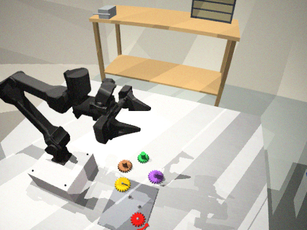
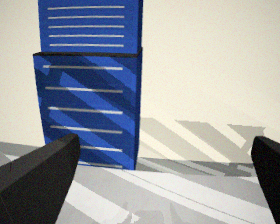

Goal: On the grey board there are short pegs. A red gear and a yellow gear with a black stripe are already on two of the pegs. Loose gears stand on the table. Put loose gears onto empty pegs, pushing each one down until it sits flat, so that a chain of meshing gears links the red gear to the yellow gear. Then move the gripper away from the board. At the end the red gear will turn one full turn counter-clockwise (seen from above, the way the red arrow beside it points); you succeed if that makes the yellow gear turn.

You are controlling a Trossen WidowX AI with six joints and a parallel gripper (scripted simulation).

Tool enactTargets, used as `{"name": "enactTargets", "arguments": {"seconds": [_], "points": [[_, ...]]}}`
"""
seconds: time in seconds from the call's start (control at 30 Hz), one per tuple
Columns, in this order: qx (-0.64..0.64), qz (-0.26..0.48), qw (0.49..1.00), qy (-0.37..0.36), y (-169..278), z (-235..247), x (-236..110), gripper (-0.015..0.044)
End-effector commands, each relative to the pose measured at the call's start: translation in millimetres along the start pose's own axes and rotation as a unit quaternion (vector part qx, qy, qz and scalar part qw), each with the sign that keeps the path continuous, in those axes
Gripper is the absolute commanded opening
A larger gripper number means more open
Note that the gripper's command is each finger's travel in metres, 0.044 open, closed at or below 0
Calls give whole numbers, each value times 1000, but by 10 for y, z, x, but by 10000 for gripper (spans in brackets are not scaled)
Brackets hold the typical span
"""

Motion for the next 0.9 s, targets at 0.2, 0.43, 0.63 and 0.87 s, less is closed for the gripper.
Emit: {"name": "enactTargets", "arguments": {"seconds": [0.2,0.43,0.63,0.87], "points": [[105,192,976,-12,491,271,412,440],[194,434,878,46,1276,718,666,440],[209,597,757,163,1977,1089,608,440],[190,661,682,251,2349,1197,483,440]]}}
Point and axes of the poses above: the point midway between the two fingers, 35 mm back from their tips, its own x axis out along the fingers, its own z axis across the jaws, y = z × x, the point moved 8 cm from there along -x, back along the fingers, and after that the axes turned 9 degrees about x, right-handed, at the moved point
